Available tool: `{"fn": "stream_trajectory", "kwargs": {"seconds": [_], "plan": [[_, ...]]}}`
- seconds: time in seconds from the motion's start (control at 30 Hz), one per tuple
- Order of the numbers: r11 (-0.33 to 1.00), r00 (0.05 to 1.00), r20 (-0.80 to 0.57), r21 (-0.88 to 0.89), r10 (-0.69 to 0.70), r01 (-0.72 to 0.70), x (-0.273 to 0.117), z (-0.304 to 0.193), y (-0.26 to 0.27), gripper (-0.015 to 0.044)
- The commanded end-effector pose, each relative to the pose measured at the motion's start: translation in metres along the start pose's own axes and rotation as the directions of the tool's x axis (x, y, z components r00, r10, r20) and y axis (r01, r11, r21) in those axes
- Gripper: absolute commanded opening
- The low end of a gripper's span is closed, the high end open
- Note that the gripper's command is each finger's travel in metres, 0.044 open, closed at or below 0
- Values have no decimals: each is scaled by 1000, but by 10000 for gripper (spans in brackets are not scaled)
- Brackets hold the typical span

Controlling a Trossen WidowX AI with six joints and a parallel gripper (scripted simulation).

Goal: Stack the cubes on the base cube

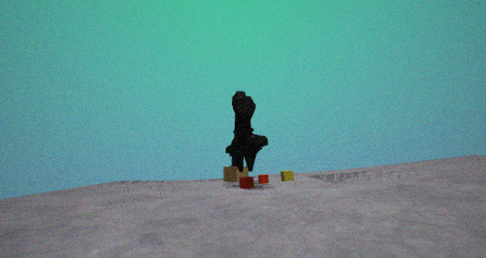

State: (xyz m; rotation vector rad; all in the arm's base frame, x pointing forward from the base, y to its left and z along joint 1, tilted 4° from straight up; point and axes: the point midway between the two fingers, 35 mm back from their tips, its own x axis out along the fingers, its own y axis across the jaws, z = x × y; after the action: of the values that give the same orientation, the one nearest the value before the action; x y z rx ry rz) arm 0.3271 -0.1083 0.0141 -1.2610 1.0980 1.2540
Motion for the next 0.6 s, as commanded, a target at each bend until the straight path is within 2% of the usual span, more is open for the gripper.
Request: {"fn": "stream_trajectory", "kwargs": {"seconds": [0.0, 0.57], "plan": [[1000, 1000, 5, 4, 2, -2, 7, 1, 0, 265], [1000, 1000, 6, 4, 2, -2, 34, 1, 1, 265]]}}
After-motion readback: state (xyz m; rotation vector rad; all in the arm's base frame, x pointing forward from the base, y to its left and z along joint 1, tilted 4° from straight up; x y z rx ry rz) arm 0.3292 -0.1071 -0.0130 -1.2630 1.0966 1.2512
